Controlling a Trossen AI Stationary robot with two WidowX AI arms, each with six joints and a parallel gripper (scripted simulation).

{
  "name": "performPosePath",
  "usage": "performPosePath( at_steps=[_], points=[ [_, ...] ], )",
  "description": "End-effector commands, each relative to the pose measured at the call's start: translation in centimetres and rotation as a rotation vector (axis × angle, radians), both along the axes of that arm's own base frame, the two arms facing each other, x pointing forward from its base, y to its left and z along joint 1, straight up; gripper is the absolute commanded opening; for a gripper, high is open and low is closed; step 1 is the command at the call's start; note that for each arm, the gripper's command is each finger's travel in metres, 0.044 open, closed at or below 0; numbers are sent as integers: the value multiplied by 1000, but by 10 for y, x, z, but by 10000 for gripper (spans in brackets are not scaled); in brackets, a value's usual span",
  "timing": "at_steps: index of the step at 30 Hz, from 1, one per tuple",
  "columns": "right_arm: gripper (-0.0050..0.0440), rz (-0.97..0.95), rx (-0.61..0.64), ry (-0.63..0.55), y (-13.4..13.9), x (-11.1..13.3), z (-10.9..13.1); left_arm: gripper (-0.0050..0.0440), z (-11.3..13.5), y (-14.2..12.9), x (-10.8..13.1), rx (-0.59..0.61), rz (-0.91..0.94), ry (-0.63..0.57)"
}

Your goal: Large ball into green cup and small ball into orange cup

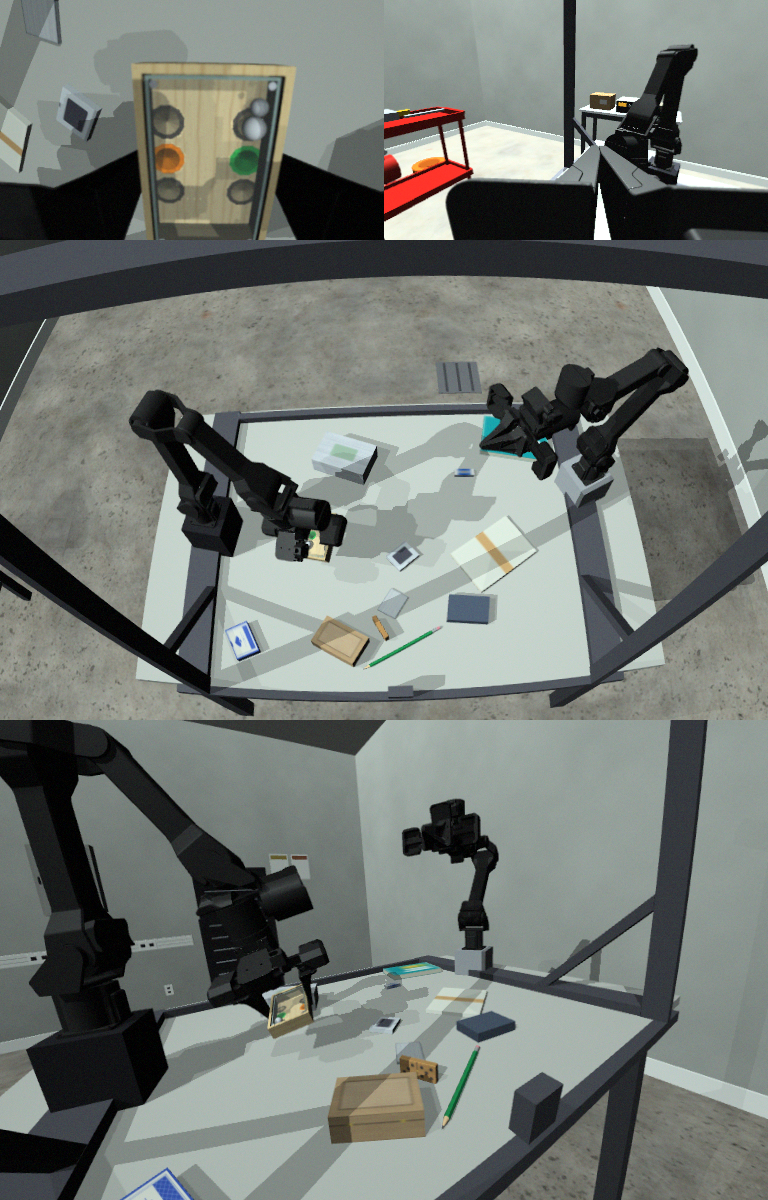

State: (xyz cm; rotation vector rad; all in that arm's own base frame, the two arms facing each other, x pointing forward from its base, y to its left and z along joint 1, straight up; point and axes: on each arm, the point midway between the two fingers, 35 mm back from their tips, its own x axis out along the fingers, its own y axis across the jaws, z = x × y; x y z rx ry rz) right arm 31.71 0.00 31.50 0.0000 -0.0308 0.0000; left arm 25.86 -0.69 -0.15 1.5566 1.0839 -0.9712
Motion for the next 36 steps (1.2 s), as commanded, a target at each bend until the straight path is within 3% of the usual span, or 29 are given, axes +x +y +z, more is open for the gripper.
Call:
performPosePath(
  at_steps=[1,7,31,36],
  points=[
    [-50,0,0,-19,0,-1,8,-50,4,-2,5,49,11,-21],
    [-50,0,0,-19,0,-1,8,-50,6,-2,7,43,11,-35],
    [-50,0,0,-19,0,-1,8,-50,5,9,17,-189,7,265],
    [-50,0,0,-19,0,-1,8,-50,5,8,17,-186,7,262]
  ],
)
